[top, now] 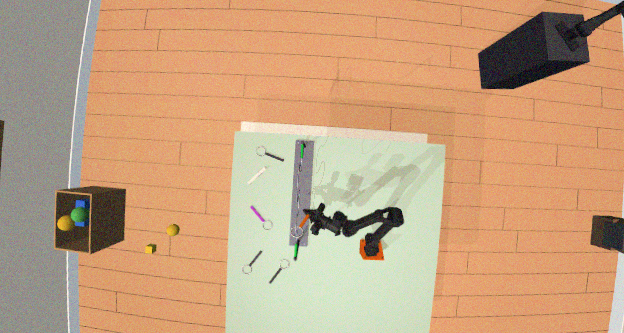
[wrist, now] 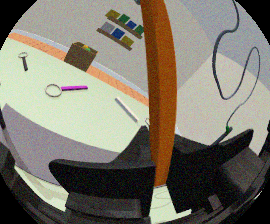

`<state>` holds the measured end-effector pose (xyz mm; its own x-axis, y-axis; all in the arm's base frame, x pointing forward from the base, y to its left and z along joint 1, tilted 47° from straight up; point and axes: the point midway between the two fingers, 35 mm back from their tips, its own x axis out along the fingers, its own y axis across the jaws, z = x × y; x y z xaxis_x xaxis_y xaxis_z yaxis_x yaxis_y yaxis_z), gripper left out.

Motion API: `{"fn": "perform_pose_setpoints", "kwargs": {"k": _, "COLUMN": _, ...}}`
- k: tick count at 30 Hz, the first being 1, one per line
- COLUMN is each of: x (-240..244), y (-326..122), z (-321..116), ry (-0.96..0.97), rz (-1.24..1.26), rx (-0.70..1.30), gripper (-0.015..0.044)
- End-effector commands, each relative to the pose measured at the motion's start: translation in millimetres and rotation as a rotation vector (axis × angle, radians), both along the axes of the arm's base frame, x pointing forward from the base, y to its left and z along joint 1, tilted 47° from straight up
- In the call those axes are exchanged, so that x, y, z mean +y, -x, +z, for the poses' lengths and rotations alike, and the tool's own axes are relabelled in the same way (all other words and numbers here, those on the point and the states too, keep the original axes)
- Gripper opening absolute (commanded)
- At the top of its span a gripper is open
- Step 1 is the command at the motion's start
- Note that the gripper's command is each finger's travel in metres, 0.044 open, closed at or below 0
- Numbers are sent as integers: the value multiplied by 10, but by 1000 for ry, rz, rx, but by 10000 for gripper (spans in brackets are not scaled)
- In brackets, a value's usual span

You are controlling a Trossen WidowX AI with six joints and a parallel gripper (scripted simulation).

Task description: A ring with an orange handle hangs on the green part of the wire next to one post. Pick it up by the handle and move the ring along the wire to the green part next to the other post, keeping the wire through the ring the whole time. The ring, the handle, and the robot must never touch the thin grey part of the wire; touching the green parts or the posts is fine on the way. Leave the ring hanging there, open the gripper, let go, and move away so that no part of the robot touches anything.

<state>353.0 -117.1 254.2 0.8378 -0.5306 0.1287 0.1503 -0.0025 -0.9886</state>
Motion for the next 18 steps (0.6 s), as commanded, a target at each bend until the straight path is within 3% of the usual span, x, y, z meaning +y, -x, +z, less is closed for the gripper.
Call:
{"fn": "perform_pose_setpoints", "kwargs": {"k": 1, "x": 10, "y": -7, "z": -184, "ry": -100, "rz": -1, "rx": -6, "gripper": -150}}
{"fn": "perform_pose_setpoints", "kwargs": {"k": 18, "x": 208, "y": -48, "z": -728, "ry": -451, "rz": 9, "rx": -52, "gripper": -150}}
